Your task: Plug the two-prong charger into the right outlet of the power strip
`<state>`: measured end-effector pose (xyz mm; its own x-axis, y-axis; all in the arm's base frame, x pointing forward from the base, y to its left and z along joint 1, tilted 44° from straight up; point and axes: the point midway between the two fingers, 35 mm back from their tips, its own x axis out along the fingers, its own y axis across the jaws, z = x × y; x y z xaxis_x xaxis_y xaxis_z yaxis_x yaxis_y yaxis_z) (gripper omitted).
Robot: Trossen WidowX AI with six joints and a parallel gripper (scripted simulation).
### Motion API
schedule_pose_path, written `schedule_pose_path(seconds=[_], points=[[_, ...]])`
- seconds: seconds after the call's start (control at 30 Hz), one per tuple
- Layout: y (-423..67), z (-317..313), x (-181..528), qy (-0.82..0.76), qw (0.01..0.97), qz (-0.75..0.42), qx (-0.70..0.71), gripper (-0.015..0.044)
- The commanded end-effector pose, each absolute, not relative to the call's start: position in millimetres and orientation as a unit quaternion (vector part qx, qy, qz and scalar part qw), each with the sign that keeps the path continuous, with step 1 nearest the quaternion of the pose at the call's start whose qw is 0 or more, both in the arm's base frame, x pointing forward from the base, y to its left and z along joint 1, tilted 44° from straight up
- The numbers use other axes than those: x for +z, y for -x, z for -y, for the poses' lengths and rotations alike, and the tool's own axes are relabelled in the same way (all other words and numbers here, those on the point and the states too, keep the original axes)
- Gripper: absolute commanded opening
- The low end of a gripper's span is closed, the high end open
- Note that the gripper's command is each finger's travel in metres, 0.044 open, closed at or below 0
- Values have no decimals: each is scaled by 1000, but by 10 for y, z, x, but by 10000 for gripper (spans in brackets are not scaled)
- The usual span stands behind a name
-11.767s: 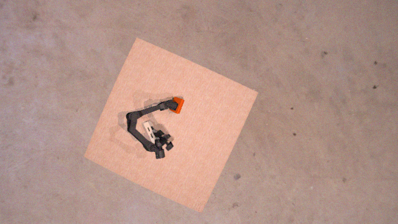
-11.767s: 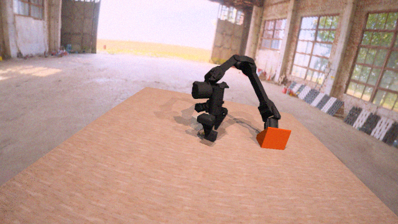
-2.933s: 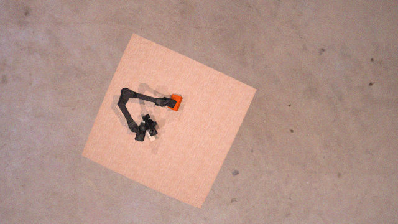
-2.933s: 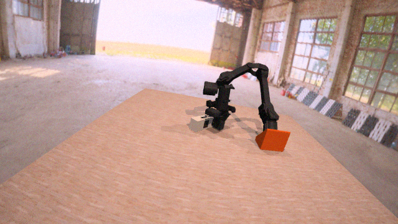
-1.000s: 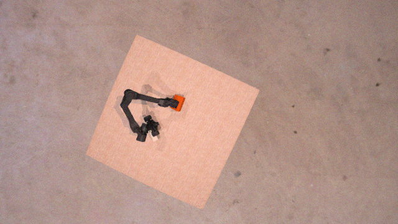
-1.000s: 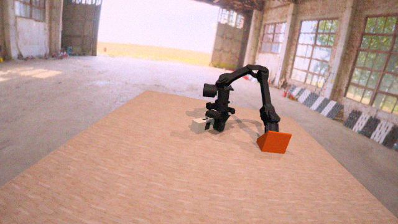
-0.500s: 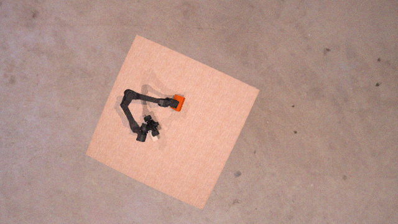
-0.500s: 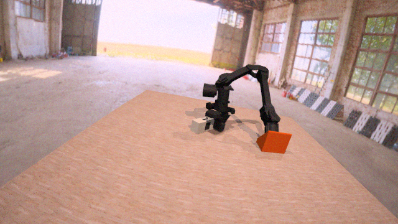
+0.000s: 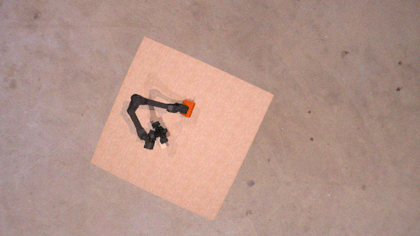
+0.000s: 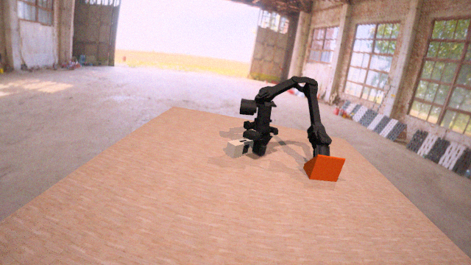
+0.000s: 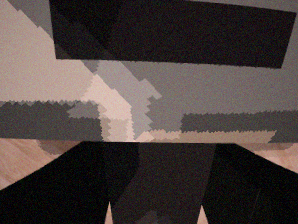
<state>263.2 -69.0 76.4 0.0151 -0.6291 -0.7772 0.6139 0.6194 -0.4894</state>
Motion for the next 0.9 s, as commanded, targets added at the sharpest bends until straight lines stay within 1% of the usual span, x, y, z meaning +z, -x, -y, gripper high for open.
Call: schedule_pose_path(seconds=[0.0,0.87], points=[[-2711,727,838,6,722,-531,-445,0],[-2722,719,864,6,722,-531,-445,0]])
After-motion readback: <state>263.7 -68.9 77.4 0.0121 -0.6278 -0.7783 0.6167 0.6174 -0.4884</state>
